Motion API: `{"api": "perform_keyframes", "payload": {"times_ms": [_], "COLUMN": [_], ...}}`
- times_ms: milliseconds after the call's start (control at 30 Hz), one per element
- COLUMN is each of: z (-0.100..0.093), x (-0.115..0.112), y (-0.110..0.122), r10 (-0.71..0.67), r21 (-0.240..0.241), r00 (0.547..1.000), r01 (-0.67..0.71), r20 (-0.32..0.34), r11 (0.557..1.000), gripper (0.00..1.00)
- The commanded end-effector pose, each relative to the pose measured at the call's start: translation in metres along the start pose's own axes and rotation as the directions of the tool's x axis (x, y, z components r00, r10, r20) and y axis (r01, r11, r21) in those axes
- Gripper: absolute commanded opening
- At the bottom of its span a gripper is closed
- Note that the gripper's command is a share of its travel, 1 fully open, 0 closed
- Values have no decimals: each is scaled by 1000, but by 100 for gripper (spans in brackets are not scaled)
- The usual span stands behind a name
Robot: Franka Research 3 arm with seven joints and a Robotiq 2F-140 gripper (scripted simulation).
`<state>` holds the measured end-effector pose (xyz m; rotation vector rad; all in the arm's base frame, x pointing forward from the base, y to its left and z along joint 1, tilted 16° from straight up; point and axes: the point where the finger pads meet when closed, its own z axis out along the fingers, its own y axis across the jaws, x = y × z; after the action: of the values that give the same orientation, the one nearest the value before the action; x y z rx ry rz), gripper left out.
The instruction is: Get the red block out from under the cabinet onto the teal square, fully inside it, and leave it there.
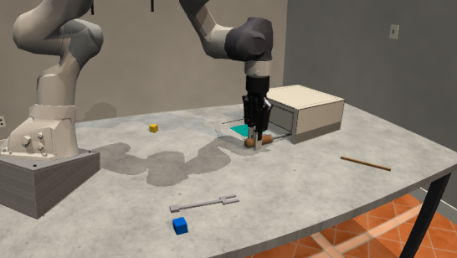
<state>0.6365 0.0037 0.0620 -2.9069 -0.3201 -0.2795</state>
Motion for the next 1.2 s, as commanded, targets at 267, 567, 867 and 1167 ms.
{"api": "perform_keyframes", "payload": {"times_ms": [267,567,867,1167], "z": [0,0,1,1], "x": [13,19,23,24], "y": [1,2,2,2], "r10": [-3,-3,-3,-3], "r21": [1,1,1,1], "r00": [1000,1000,1000,1000], "r01": [3,3,3,3], "r20": [6,6,6,6], "r11": [1000,1000,1000,1000], "gripper": [0,0,0,0]}}
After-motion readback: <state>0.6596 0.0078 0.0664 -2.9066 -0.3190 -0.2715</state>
